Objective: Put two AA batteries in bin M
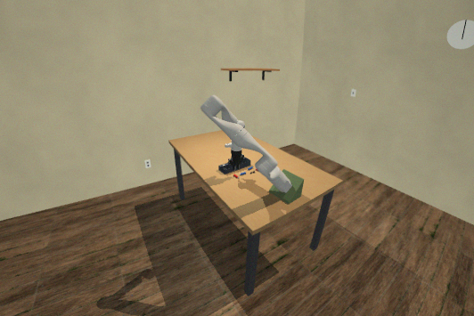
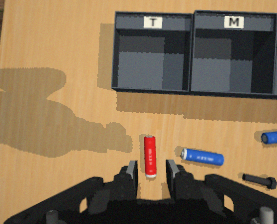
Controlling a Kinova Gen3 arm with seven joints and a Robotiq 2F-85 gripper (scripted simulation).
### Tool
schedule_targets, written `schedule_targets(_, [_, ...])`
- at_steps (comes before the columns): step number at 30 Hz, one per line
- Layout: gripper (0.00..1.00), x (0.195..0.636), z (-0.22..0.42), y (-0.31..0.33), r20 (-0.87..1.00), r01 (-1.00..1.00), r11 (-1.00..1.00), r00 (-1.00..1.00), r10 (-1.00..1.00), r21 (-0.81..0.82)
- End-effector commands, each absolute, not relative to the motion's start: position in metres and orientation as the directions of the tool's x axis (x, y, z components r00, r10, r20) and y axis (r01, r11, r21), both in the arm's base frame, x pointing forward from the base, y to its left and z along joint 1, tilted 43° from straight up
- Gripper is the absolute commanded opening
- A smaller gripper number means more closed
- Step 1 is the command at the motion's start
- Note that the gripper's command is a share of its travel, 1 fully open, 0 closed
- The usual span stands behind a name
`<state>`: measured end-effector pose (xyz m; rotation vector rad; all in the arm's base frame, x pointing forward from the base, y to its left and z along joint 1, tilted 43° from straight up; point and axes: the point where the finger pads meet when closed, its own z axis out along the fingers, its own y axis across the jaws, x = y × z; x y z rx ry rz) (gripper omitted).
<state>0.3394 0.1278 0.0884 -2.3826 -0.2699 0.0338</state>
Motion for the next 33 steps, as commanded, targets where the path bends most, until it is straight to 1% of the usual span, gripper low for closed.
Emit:
schedule_targets(1, [0.29, 0.335, 0.080, 0.135, 0.044, 0.182, -0.713, 0.977, 0.207, -0.678])
schedule_targets(11, [0.29, 0.328, 0.052, 0.160, 0.044, 0.182, -0.713, 0.977, 0.207, -0.678])
schedule_targets(33, [0.29, 0.330, 0.046, 0.166, 0.044, 0.182, -0.713, 0.977, 0.207, -0.678])
